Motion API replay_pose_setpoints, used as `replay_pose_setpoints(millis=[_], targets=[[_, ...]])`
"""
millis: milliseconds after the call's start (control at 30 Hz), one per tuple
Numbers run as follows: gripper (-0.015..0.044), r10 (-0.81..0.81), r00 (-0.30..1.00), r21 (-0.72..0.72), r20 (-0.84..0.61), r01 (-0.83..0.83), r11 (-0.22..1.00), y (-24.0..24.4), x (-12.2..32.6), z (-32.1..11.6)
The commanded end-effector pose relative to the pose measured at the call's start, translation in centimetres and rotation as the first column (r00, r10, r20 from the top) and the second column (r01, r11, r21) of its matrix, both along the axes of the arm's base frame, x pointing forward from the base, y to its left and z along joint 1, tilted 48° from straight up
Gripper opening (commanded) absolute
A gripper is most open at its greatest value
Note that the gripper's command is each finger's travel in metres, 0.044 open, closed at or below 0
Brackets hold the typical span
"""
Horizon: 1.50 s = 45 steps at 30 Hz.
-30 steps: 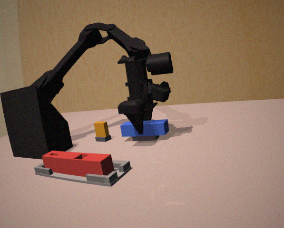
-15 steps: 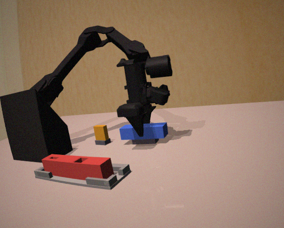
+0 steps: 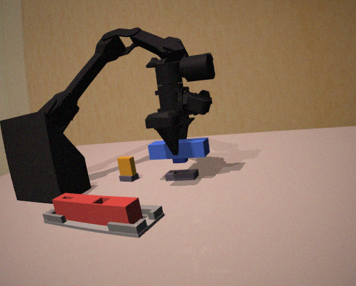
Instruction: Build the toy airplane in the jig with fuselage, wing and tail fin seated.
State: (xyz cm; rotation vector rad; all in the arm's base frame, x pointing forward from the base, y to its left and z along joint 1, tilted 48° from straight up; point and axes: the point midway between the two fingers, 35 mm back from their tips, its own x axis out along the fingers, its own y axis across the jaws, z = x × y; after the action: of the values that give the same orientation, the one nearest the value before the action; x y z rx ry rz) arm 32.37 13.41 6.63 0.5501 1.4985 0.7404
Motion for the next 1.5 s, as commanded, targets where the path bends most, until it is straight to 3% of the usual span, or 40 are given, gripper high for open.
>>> replay_pose_setpoints(millis=[0, 833, 1467], targets=[[0.0, -0.002, 1.0, -0.006, 0.008, 0.002, 1.0, -1.0, 0.3, 0.9], [0.0, -0.01, 1.0, 0.005, 0.001, 0.01, 1.0, -6.4, 0.3, 6.1], [0.0, 0.183, 0.959, -0.013, 0.216, -0.185, 0.983, -9.8, 1.5, 1.6]])
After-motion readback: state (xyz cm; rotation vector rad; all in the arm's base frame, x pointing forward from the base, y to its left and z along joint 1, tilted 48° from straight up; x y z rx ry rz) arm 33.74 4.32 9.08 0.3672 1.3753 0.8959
